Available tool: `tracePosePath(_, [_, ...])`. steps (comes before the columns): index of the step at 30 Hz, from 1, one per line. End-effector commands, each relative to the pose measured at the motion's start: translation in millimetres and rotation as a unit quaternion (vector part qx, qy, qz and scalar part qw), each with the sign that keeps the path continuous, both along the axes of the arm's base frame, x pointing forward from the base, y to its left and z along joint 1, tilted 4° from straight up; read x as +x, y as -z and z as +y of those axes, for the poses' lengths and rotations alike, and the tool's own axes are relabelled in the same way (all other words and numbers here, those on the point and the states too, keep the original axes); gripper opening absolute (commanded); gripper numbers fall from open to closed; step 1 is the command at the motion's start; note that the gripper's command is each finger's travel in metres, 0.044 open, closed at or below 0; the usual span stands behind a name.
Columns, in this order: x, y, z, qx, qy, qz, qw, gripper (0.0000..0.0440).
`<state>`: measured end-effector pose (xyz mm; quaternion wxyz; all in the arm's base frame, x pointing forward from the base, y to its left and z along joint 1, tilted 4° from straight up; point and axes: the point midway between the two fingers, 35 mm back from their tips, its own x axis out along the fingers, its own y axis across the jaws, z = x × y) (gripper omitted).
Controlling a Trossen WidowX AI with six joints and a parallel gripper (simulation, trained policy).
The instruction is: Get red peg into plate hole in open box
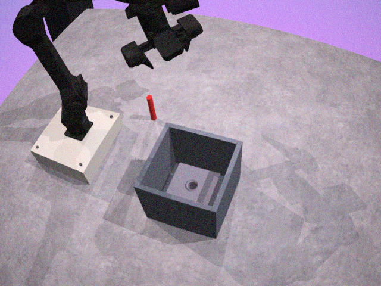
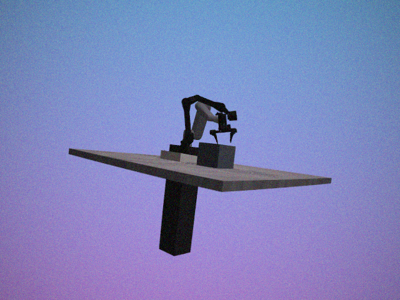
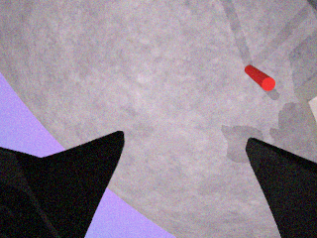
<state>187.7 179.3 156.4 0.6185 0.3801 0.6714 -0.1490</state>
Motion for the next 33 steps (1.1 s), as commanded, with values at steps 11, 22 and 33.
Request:
tracePosePath(11, [-37.1, 33.1, -38.4, -0.087, 0.112, 0.107, 0.984, 0.0440])
tracePosePath(22, [-43.3, 60.9, -49.6, -0.128, 0.148, 0.128, 0.972, 0.0440])
tracePosePath(33, [-40.2, 97.3, -55.5, -0.142, 0.183, 0.127, 0.964, 0.0440])
